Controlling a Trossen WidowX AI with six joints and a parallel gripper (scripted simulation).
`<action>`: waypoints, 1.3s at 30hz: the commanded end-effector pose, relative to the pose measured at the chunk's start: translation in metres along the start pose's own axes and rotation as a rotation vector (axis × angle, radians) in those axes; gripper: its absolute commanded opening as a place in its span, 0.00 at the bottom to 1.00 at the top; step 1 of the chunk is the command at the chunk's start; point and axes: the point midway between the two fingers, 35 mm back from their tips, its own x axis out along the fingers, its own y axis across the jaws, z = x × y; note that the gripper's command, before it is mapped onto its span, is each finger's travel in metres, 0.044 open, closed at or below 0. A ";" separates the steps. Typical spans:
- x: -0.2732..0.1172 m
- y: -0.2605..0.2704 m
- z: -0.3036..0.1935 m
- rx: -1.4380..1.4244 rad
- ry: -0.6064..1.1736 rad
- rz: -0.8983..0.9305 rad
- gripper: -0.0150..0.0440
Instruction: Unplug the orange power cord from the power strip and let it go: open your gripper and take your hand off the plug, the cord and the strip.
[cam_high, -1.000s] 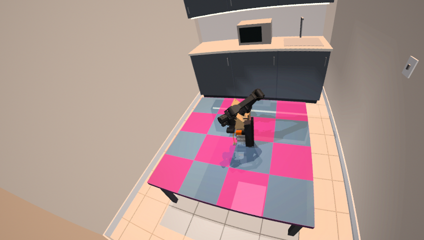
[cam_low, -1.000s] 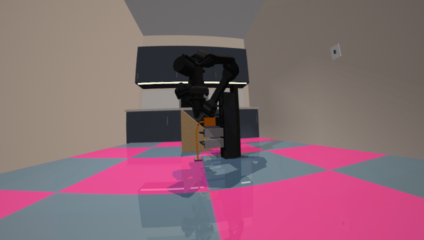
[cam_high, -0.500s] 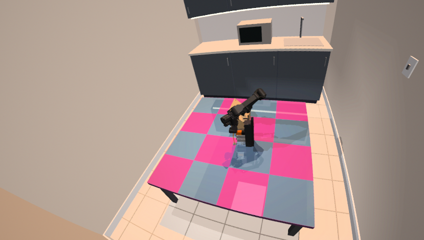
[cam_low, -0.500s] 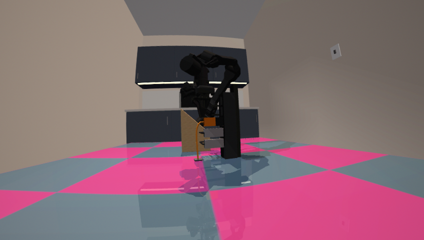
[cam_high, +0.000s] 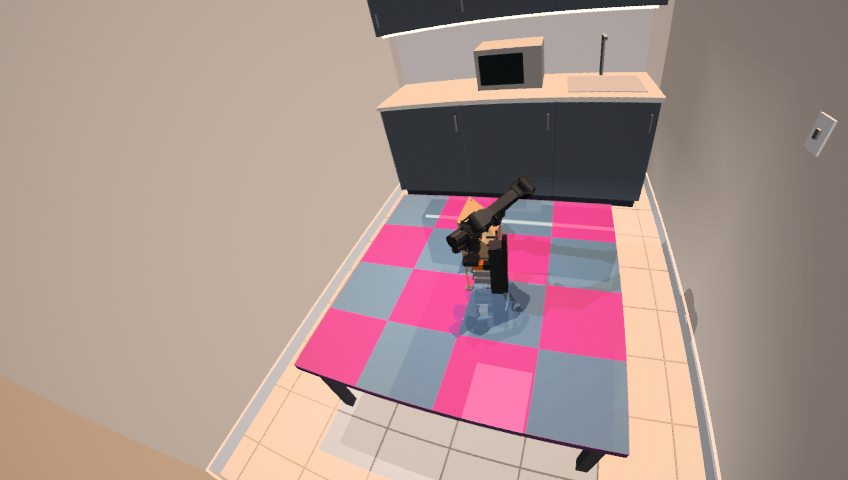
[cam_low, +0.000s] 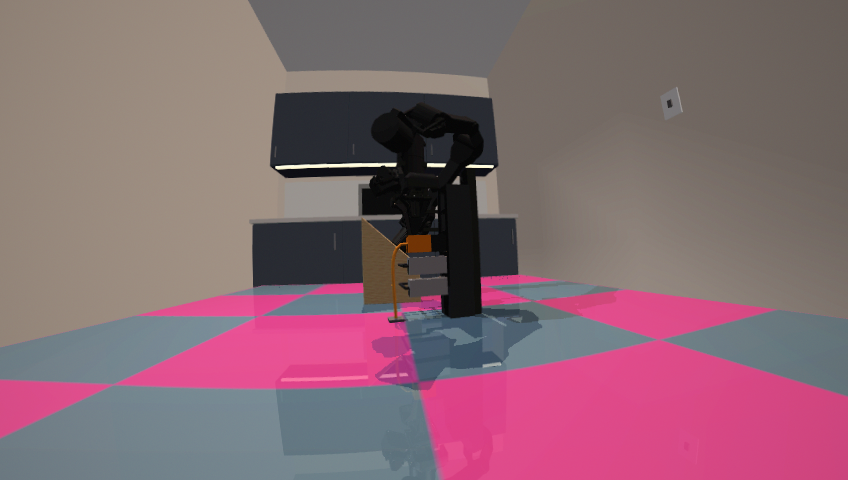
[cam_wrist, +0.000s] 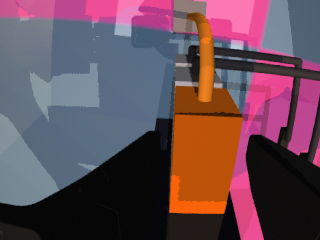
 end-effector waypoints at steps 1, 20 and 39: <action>0.004 -0.001 -0.001 0.004 0.005 0.000 0.53; 0.010 0.000 -0.001 0.000 0.000 0.000 0.28; 0.009 0.002 0.022 0.001 -0.002 0.000 0.25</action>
